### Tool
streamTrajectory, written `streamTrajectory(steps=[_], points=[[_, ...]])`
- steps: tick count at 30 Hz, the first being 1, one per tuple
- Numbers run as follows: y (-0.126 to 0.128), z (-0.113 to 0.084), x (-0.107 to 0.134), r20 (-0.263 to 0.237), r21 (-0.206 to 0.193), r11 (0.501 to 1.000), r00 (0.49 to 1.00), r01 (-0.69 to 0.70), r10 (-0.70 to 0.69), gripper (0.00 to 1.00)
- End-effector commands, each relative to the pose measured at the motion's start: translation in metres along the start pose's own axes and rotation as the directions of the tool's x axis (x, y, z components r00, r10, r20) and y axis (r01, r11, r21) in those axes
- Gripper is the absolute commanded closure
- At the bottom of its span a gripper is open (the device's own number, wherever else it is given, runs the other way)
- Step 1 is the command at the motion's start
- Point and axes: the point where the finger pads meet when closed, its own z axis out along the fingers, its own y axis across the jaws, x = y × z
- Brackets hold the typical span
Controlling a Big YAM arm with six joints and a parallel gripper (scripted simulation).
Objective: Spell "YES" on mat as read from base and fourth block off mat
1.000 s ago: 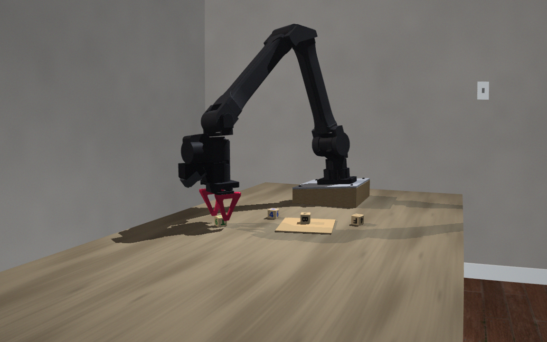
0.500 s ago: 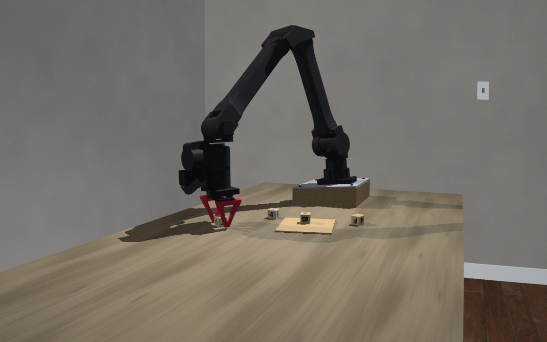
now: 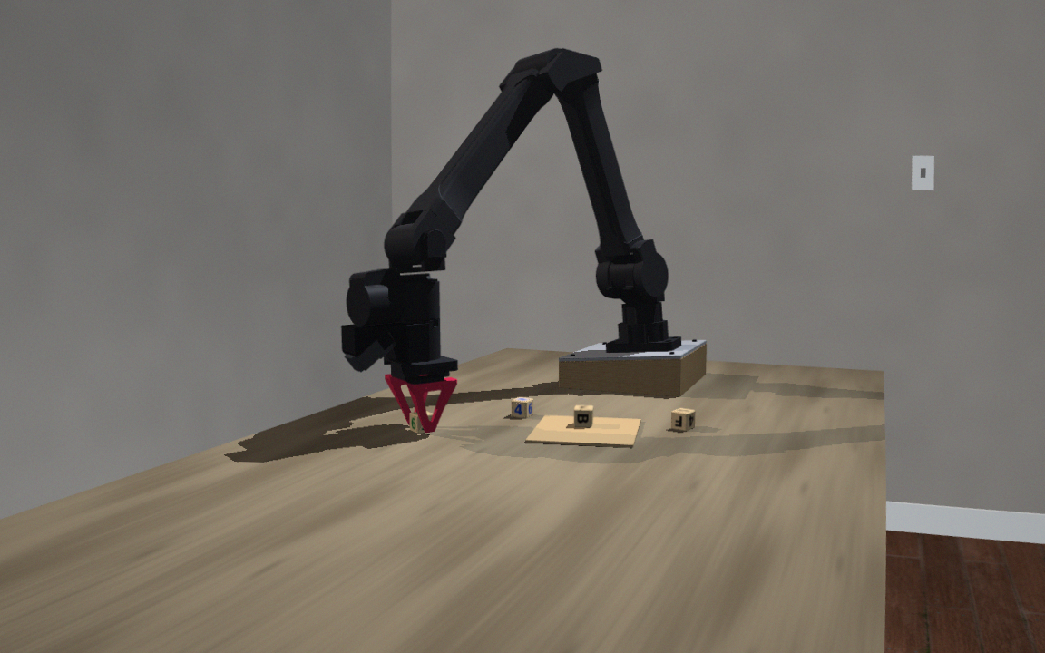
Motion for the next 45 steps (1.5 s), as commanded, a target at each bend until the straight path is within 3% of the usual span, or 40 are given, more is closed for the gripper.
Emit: streamTrajectory(steps=[1, 38, 39, 41, 42, 44, 45], points=[[-0.0037, -0.0065, -0.0058, 0.027, -0.001, 1.000, 1.000, 0.001, -0.001, 0.74], [-0.0038, -0.0065, -0.0059, 0.027, 0.000, 1.000, 1.000, 0.001, -0.001, 0.74], [-0.0038, -0.0065, -0.0059, 0.027, 0.000, 1.000, 1.000, 0.001, -0.001, 0.65], [-0.0038, -0.0065, -0.0059, 0.027, 0.000, 1.000, 1.000, 0.001, -0.001, 0.65], [-0.0038, -0.0065, -0.0059, 0.027, 0.000, 1.000, 1.000, 0.001, -0.001, 0.56], [-0.0038, -0.0065, -0.0059, 0.027, 0.000, 1.000, 1.000, 0.001, -0.001, 0.56], [-0.0038, -0.0065, -0.0059, 0.027, 0.000, 1.000, 1.000, 0.001, -0.001, 0.48]])
